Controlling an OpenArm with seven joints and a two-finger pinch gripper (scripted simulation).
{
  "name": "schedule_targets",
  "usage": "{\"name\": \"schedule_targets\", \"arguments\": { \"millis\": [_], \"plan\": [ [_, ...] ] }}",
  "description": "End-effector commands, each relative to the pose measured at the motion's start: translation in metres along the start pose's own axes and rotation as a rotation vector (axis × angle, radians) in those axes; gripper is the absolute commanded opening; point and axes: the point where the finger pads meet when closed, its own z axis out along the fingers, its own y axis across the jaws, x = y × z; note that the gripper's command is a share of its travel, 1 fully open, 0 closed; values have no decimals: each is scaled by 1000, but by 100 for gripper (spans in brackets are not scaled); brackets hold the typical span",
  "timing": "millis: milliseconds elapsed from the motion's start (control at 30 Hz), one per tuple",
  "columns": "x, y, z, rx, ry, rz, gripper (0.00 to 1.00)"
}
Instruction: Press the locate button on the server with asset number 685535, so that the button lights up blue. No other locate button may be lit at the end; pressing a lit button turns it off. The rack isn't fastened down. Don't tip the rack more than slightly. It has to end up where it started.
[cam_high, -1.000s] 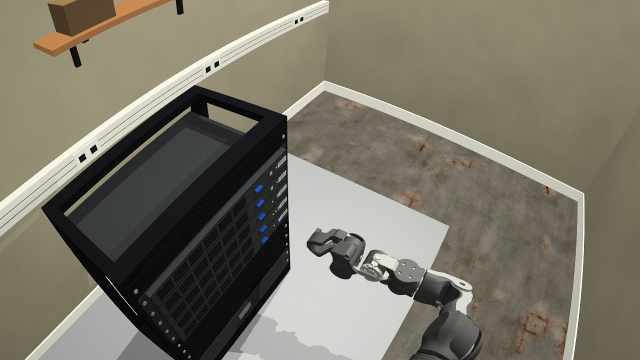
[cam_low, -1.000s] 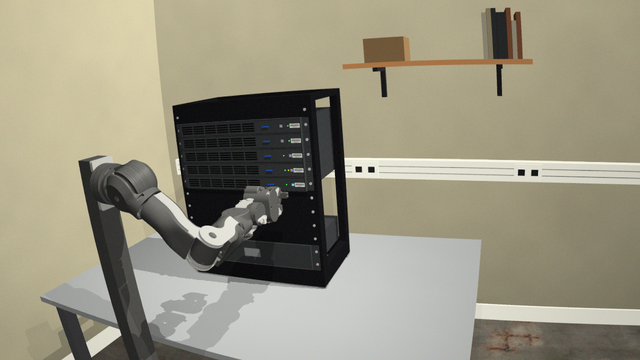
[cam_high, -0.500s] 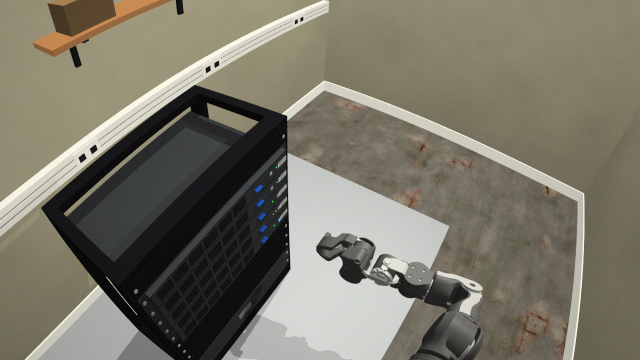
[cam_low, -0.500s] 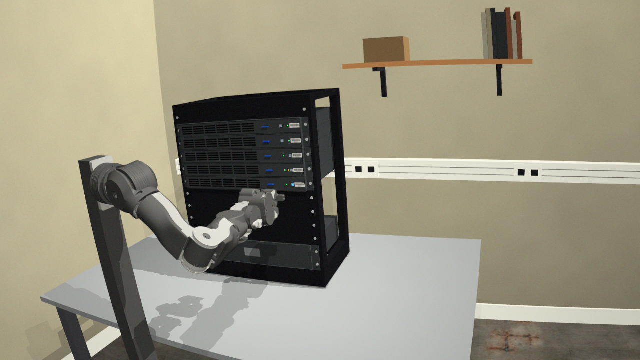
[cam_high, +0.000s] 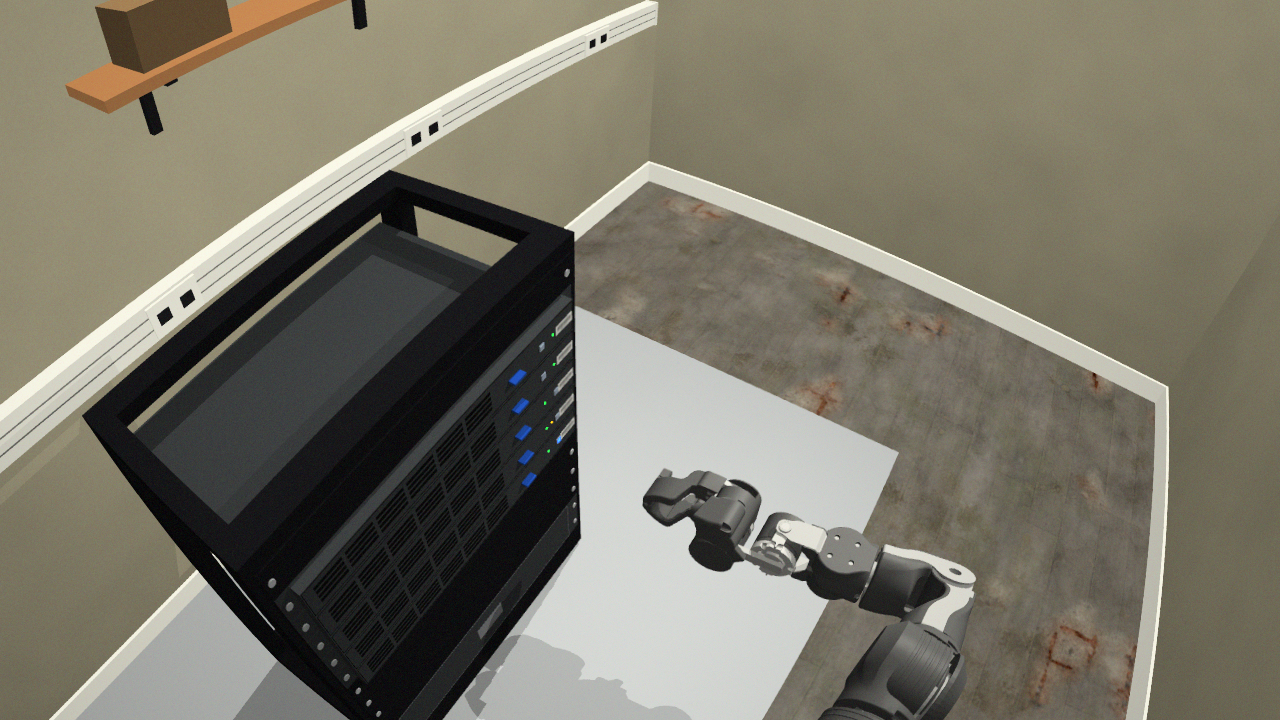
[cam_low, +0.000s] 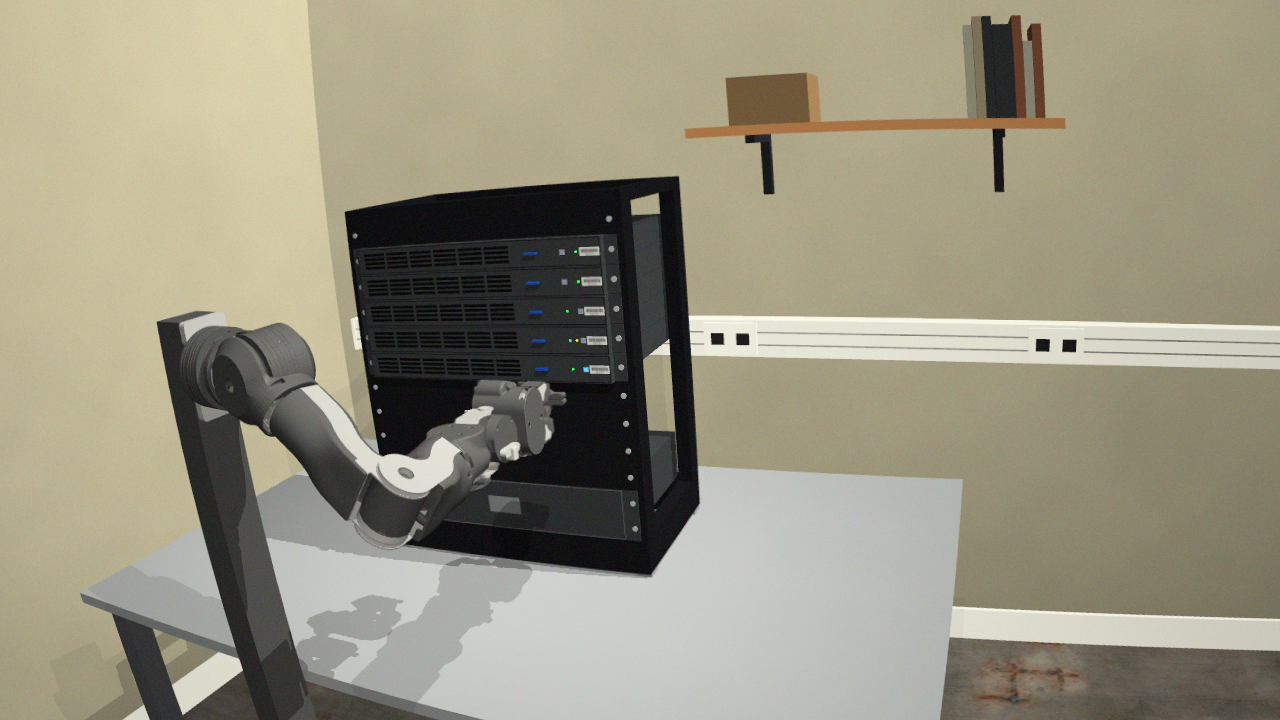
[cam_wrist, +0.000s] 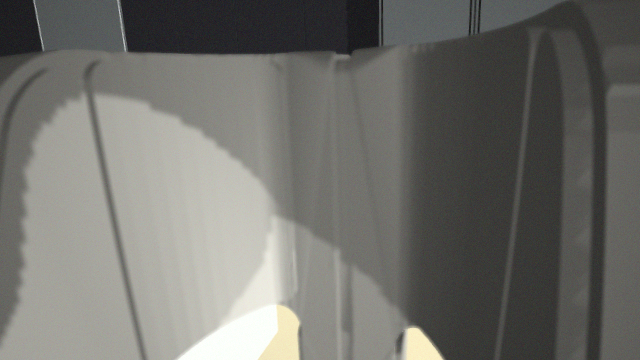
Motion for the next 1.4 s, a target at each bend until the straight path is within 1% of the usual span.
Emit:
{"name": "schedule_targets", "arguments": {
  "millis": [0,33,1367],
  "plan": [
    [-1,3,0,-9,-2,-1,0],
    [-1,3,0,-9,-2,-1,100],
    [-1,3,0,-9,-2,-1,100]
  ]
}}
